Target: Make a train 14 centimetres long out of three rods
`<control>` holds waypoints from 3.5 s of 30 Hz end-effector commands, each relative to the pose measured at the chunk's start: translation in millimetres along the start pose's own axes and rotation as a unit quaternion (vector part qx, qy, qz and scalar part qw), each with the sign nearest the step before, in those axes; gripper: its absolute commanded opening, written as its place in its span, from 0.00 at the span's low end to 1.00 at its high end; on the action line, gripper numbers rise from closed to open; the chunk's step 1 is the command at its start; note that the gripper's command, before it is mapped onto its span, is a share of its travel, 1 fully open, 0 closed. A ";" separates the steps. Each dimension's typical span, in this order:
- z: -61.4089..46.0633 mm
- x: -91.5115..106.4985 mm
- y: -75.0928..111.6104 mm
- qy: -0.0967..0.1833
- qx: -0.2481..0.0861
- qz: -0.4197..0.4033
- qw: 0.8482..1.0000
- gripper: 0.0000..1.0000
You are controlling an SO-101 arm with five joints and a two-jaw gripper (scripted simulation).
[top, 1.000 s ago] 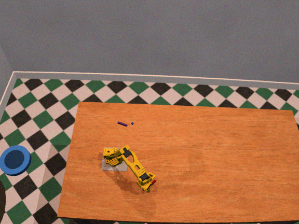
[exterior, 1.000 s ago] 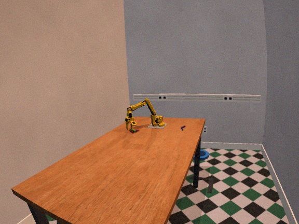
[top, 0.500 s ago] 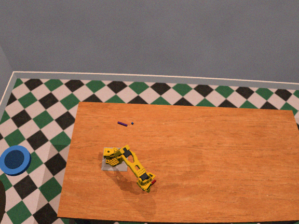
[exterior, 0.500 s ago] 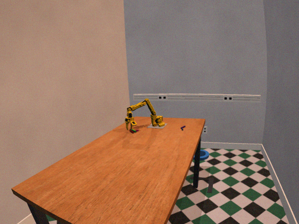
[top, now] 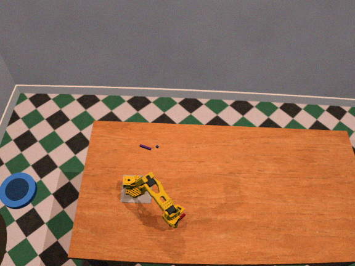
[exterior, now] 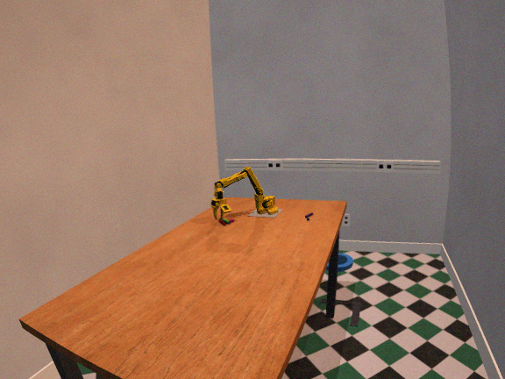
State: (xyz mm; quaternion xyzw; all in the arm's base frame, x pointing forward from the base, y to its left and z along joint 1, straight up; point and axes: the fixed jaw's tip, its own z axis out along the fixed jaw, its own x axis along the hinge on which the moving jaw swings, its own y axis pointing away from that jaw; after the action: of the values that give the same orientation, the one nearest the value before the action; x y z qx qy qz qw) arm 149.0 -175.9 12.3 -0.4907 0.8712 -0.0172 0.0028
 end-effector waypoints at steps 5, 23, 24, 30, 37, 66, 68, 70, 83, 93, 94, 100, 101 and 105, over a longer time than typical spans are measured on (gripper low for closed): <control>14.5 -1.5 10.2 -0.012 -0.033 0.000 0.999 0.10; 14.5 -1.5 10.2 -0.012 -0.033 0.000 0.999 0.01; 14.5 -1.5 10.2 -0.012 -0.033 0.000 0.999 0.01; 14.5 -1.5 10.2 -0.012 -0.033 0.000 0.999 0.00; 14.5 -1.5 10.2 -0.012 -0.033 0.000 0.999 0.00; -5.7 -0.5 5.3 -0.012 -0.033 0.000 0.999 0.00; -10.1 -0.4 4.6 -0.012 -0.033 0.000 0.999 0.00; -14.1 -0.4 4.1 -0.012 -0.033 0.000 0.999 0.00; -22.0 -0.4 3.4 -0.012 -0.033 0.000 0.999 0.00; -22.0 -0.4 3.4 -0.012 -0.033 0.000 0.999 0.00; -22.0 -0.4 3.4 -0.012 -0.033 0.000 0.999 0.00; -22.0 -0.4 3.4 -0.012 -0.033 0.000 0.999 0.00; -22.0 -0.4 3.4 -0.012 -0.033 0.000 0.999 0.00; -22.7 -0.4 3.5 -0.012 -0.033 0.001 0.999 0.01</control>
State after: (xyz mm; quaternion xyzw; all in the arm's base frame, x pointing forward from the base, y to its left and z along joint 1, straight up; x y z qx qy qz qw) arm 146.7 -173.2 34.4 -0.4908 0.8712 0.0136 -0.0035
